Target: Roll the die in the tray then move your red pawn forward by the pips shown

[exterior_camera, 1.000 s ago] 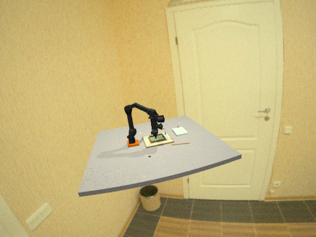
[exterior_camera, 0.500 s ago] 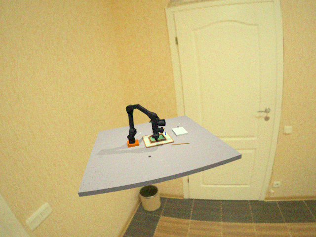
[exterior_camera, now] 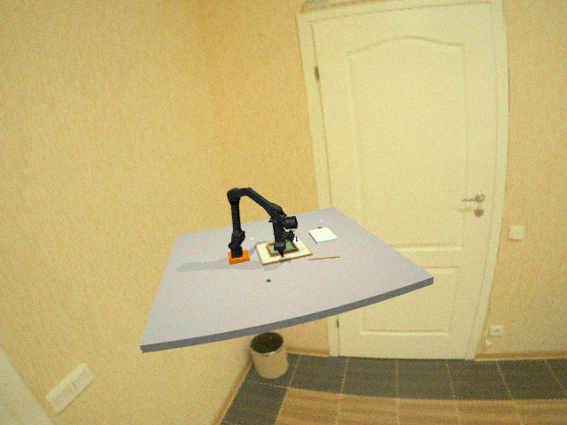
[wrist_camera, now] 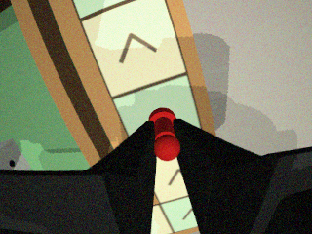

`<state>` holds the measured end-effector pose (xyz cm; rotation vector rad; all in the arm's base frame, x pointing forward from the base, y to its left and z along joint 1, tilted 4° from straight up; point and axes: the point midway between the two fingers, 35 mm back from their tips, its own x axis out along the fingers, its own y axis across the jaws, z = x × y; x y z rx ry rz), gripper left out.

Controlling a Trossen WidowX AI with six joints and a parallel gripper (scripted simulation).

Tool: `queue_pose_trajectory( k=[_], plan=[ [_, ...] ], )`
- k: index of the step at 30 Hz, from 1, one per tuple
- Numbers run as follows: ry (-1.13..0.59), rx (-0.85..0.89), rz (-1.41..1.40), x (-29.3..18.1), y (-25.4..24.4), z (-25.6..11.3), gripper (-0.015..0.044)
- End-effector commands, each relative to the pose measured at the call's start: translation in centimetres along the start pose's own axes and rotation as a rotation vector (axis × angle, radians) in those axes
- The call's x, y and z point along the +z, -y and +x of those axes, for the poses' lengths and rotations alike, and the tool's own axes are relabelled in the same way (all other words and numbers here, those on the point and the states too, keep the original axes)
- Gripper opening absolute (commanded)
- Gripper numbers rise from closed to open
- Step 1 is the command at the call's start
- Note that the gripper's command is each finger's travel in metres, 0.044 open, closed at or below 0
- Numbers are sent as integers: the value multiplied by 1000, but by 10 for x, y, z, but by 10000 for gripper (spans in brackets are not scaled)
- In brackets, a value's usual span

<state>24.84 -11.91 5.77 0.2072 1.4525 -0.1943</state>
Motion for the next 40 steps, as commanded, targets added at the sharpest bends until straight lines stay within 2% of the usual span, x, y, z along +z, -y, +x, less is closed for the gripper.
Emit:
queue_pose_trajectory(
  k=[1,10,14,17,21,26,30,31,32,40],
  plan=[
    [0,0,0,0,0,0,26],
    [-1,0,0,0,0,-3,263],
    [-10,3,3,1,0,-47,368],
    [-10,3,4,1,0,-50,440],
    [-12,5,-33,-11,-18,-65,440],
    [-16,11,-159,-64,-66,-109,440],
    [-17,16,-242,-107,-84,-132,440],
    [-17,16,-246,-110,-84,-133,440],
    [-11,23,-219,-89,-80,-125,440],
    [-11,23,-219,-89,-80,-125,440]
  ],
)
